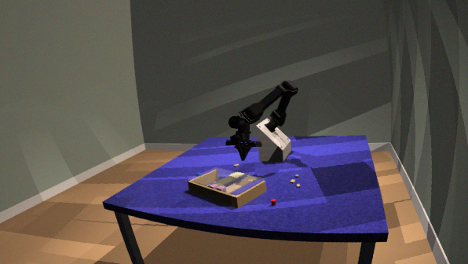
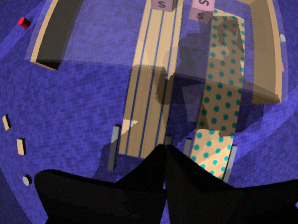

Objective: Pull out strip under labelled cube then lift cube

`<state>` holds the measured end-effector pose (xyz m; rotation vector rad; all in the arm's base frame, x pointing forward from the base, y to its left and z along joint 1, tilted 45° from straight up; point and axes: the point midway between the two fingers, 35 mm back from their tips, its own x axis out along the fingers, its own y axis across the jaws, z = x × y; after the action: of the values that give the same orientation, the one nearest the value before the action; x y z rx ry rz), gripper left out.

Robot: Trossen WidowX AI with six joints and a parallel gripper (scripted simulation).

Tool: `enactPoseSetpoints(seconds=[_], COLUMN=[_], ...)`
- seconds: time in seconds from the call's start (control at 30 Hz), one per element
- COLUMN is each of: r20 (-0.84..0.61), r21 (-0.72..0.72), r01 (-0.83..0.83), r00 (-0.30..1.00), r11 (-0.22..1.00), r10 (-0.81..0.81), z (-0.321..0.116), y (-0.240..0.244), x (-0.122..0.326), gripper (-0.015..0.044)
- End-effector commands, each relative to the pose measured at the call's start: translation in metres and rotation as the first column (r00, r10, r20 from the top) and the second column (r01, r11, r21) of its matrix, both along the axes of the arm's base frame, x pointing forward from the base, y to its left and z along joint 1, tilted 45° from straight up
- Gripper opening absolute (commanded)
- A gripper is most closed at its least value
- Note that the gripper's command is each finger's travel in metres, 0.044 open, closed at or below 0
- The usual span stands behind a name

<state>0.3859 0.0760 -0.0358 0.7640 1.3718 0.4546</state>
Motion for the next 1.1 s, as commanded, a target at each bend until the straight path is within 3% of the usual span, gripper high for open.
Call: enactPoseSetpoints(seconds=[0.0, 1.07], r20=[-0.222, -0.222], r21=[0.006, 0.006], r01=[-0.153, -0.153], r00=[0.963, 0.963], r11=[0.988, 0.988], r10=[0.151, 0.151], z=[-0.001, -0.026], y=[0.035, 0.060], x=[0.006, 0.001], gripper=[0.0000, 0.0000])
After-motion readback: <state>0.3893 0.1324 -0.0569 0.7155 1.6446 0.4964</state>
